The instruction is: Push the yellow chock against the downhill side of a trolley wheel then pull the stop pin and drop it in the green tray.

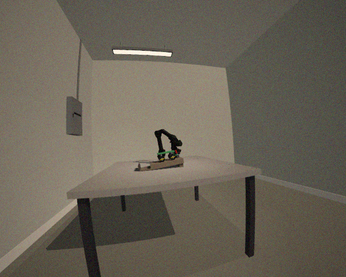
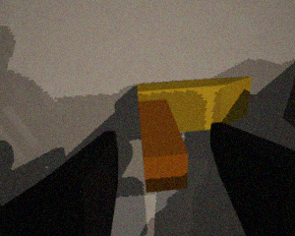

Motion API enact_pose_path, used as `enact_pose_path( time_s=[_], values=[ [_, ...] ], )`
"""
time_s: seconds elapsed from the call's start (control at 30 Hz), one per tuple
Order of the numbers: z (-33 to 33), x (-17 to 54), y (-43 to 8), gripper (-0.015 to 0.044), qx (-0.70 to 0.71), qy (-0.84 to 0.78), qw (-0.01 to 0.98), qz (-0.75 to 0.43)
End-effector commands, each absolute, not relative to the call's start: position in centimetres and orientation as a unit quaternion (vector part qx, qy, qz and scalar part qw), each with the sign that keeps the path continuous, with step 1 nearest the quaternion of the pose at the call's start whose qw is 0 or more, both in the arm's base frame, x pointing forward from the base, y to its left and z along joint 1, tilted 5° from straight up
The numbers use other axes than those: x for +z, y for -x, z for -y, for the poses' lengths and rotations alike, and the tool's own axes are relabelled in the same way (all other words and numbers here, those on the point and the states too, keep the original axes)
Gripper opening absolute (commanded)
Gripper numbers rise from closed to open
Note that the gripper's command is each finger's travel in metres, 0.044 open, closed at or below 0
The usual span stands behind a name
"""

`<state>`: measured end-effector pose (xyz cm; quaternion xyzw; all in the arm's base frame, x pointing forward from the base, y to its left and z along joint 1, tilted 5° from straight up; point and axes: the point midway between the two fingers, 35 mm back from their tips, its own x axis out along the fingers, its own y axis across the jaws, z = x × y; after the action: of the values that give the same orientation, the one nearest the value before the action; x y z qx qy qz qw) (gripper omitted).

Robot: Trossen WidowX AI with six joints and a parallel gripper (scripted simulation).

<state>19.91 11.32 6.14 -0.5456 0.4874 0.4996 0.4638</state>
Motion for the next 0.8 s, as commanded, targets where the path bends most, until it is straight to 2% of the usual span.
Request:
enact_pose_path(
  time_s=[0.0,0.27,0.43,0.77],
  values=[
    [-11.18,5.37,-19.78,0.019,0.501,0.546,0.461,-0.489],
    [-11.09,4.5,-19.76,0.019,0.501,0.546,0.461,-0.489],
    [-11.18,4.8,-19.87,0.0059,0.5,0.545,0.463,-0.488],
    [-11.23,5.45,-19.86,0.0,0.5,0.545,0.462,-0.488]
  ],
)
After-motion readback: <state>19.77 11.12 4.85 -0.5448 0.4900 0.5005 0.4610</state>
